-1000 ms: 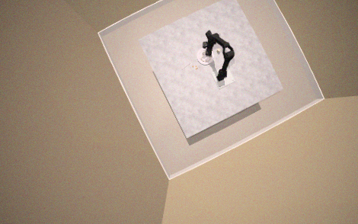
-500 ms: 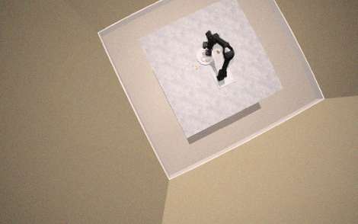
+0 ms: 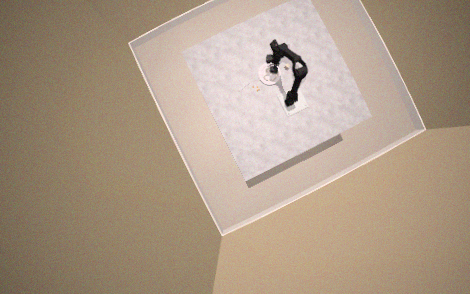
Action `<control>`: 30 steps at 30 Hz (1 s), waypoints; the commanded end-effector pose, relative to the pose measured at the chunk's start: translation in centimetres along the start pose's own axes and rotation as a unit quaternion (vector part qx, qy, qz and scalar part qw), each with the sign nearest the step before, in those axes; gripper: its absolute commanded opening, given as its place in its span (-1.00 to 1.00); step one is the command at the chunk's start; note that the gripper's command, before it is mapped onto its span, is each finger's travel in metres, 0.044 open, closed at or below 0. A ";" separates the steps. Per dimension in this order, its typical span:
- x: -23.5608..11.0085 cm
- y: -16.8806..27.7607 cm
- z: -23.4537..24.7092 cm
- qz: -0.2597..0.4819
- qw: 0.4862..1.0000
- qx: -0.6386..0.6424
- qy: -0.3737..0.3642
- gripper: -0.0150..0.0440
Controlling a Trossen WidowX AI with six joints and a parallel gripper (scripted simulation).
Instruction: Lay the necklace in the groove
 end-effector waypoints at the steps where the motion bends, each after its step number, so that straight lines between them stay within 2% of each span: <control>1: -0.1 0.0 0.0 0.000 1.000 -0.001 -0.001 1.00; 10: -0.1 0.0 0.0 0.000 1.000 -0.001 -0.001 1.00; 12: -0.2 -0.1 0.3 0.000 1.000 0.027 -0.001 0.82; 17: -0.8 -1.3 2.3 0.000 0.972 0.234 -0.002 0.38; 22: -1.5 -2.3 4.4 0.000 0.900 0.437 -0.003 -0.07; 30: -2.4 -3.5 7.6 0.002 0.722 0.692 -0.004 -0.08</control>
Point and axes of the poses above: the point midway between the two fingers, 35 mm back from their tips, its own x axis out along the fingers, its own z axis across the jaws, y = z × x, the point moved 1 cm from there along -x, back along the fingers, and after that the axes turned 9 degrees about x, right-handed, at the moved point
